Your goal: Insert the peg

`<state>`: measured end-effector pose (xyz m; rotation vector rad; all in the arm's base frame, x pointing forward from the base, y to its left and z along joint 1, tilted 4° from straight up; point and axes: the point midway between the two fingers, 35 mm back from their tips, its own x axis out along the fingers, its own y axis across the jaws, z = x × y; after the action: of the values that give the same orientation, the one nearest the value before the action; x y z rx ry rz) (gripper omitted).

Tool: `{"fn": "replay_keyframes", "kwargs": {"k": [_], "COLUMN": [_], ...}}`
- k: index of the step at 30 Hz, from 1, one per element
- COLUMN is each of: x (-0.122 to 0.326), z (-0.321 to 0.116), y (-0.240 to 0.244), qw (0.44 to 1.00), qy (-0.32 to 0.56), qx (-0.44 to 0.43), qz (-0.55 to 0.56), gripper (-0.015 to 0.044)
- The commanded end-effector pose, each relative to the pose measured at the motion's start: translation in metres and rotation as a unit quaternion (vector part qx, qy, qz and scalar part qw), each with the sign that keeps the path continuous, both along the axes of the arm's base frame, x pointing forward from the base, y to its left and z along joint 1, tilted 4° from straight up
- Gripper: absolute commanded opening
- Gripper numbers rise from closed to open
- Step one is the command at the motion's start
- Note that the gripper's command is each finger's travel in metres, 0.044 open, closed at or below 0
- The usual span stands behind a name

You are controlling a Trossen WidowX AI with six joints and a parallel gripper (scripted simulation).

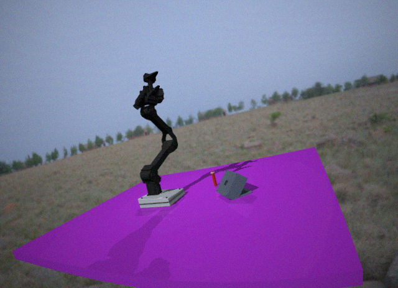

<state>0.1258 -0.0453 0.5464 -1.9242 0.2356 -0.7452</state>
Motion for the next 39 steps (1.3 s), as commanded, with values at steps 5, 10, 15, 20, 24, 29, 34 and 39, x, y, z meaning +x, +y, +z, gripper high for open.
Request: {"fn": "replay_keyframes", "kwargs": {"k": [5,10,15,20,24,29,34,39], "x": [-0.005,-0.005,-0.004,-0.001,0.003,0.009,0.017,0.027], "z": [-0.006,-0.007,-0.009,-0.012,-0.014,-0.019,-0.026,-0.033], "y": [-0.023,-0.035,-0.047,-0.056,-0.064,-0.075,-0.086,-0.094], "qw": [0.995,0.986,0.974,0.962,0.951,0.931,0.907,0.882], "qy": [-0.04,-0.066,-0.089,-0.104,-0.114,-0.129,-0.141,-0.149], "qx": [0.079,0.129,0.181,0.218,0.247,0.297,0.35,0.397], "qz": [0.048,0.077,0.105,0.128,0.145,0.167,0.187,0.205], "gripper": [0.044,0.044,0.044,0.044,0.044,0.044,0.044,0.044]}}
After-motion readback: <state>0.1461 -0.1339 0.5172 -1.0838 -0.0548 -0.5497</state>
